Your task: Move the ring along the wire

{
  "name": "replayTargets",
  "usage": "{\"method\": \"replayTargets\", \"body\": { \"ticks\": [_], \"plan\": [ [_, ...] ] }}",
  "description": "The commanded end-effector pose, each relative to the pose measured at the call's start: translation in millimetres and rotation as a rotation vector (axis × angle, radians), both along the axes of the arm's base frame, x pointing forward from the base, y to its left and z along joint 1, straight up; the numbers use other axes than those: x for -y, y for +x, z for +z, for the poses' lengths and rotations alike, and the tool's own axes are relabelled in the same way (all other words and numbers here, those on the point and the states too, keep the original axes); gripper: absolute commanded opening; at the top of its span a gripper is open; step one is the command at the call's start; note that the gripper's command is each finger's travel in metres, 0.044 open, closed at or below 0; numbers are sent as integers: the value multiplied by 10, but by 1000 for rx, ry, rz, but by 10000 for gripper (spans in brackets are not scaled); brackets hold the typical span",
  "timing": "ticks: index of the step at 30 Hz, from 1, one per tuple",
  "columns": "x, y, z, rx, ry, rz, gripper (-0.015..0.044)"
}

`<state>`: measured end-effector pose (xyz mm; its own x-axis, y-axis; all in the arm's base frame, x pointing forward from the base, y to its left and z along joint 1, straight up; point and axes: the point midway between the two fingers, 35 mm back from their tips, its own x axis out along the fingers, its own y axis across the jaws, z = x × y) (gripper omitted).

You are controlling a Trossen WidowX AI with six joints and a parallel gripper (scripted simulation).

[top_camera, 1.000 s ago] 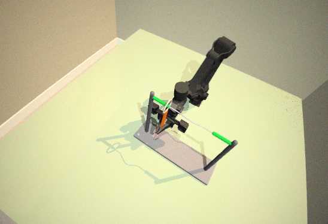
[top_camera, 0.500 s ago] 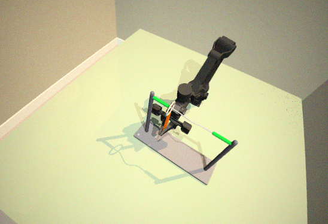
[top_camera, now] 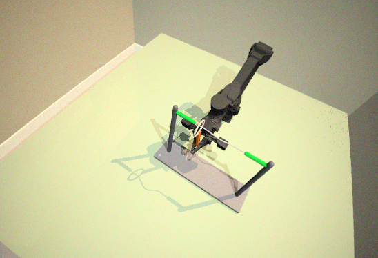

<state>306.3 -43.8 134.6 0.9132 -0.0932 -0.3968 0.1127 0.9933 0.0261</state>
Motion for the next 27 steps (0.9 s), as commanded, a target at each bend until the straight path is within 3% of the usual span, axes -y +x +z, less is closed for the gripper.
{"method": "replayTargets", "body": {
  "ticks": [1, 27],
  "plan": [
    [-71, -75, 86, -48, 24, -19, -150],
    [-746, -540, 473, -493, 298, -132, -150]
  ]
}}
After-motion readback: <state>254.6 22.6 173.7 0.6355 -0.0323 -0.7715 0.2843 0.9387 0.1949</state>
